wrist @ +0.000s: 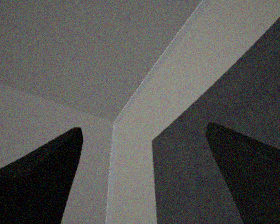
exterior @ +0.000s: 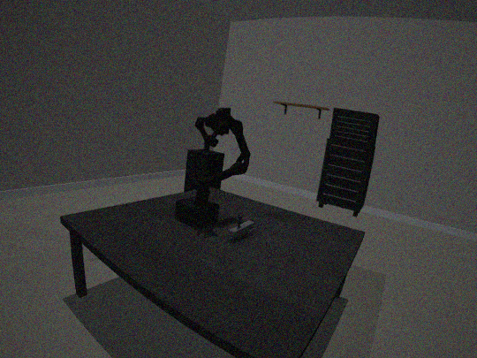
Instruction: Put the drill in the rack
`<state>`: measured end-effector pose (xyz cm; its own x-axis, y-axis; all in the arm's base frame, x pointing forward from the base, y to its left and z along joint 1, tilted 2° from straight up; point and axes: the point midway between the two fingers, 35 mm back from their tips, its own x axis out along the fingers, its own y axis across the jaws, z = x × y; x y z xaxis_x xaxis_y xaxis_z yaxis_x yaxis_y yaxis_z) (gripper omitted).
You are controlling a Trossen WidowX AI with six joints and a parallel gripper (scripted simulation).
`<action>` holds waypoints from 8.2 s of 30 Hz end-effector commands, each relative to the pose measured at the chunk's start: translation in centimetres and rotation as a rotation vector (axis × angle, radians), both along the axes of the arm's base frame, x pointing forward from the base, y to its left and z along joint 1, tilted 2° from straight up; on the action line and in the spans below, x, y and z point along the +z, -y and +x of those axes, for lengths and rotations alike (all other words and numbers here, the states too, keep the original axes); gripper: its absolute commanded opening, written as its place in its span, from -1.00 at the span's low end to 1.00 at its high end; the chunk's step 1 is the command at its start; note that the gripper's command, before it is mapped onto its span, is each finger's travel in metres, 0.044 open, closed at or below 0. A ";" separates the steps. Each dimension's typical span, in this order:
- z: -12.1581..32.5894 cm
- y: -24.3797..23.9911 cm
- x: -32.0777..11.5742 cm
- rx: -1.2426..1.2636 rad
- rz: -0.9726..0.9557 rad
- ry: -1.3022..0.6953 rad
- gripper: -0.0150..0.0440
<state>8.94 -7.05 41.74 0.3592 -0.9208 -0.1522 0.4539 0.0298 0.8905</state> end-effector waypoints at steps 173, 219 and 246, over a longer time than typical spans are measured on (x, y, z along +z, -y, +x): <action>19.1 -3.4 -38.1 1.795 0.048 -1.689 -0.49; 20.4 -19.7 -40.5 2.645 -1.702 -1.856 1.00; 20.6 -19.0 -43.4 2.645 -1.702 -1.857 1.00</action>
<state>29.68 12.30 -1.02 0.0530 0.0090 -0.9986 -0.9979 0.0382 -0.0526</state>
